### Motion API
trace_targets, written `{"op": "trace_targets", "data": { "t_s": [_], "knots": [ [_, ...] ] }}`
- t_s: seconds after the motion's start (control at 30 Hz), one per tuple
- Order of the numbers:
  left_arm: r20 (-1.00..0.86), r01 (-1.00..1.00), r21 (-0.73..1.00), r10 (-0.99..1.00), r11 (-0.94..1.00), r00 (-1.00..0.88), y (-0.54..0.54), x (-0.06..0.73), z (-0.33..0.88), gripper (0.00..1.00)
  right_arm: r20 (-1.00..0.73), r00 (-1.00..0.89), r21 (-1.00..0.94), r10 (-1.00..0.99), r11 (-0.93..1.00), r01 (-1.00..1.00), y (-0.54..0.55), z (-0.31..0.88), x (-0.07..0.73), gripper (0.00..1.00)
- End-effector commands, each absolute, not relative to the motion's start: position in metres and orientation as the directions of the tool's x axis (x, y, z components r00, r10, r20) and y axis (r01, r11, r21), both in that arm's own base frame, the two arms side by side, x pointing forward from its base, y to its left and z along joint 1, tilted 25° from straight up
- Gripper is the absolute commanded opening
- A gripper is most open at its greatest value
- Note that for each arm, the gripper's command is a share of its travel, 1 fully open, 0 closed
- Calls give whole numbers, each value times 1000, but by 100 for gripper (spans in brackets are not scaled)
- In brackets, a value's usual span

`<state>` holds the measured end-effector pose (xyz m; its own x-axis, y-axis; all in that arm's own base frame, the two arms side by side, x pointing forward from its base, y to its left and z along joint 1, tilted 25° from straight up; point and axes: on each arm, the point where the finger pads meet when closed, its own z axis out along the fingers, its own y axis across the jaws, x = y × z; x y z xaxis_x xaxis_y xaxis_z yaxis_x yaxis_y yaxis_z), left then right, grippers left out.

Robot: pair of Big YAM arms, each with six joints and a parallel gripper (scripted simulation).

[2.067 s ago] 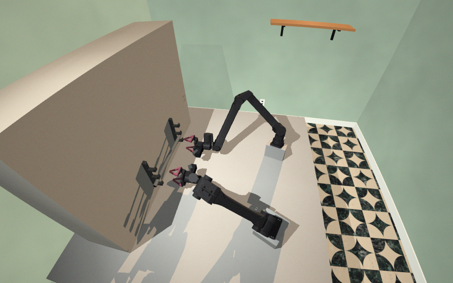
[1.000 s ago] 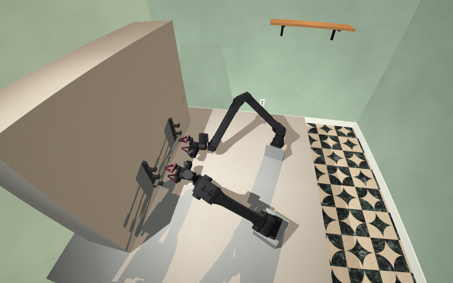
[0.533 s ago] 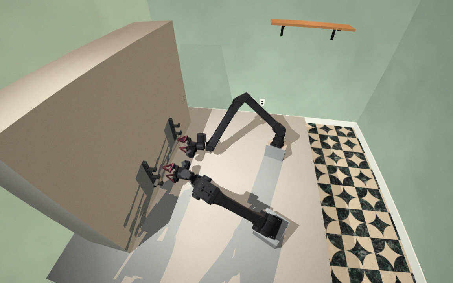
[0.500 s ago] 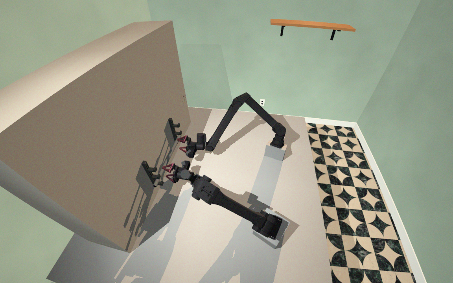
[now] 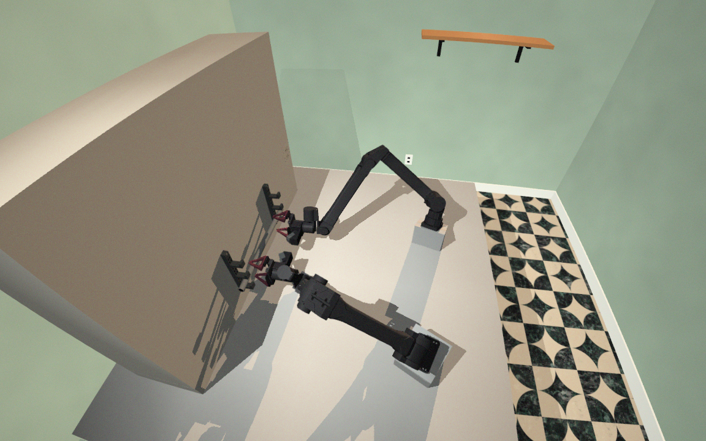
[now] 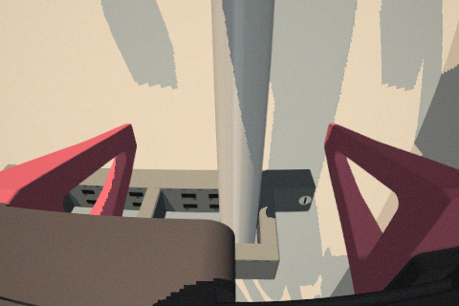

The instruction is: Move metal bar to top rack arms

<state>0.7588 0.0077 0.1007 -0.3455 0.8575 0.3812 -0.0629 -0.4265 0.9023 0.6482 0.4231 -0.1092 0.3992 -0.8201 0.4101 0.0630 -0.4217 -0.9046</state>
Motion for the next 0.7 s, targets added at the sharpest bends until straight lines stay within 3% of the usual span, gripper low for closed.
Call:
{"op": "trace_targets", "data": {
  "t_s": [0.0, 0.67],
  "knots": [
    [347, -99, 908, 862, -408, -368, 19, 773, 121, 100, 411, 376, -906, -831, -418, 66, 416, -107, 671, 100],
    [344, -97, 909, 862, -405, -372, 25, 776, 120, 100, 411, 370, -906, -834, -418, 64, 412, -107, 677, 100]
  ]
}}
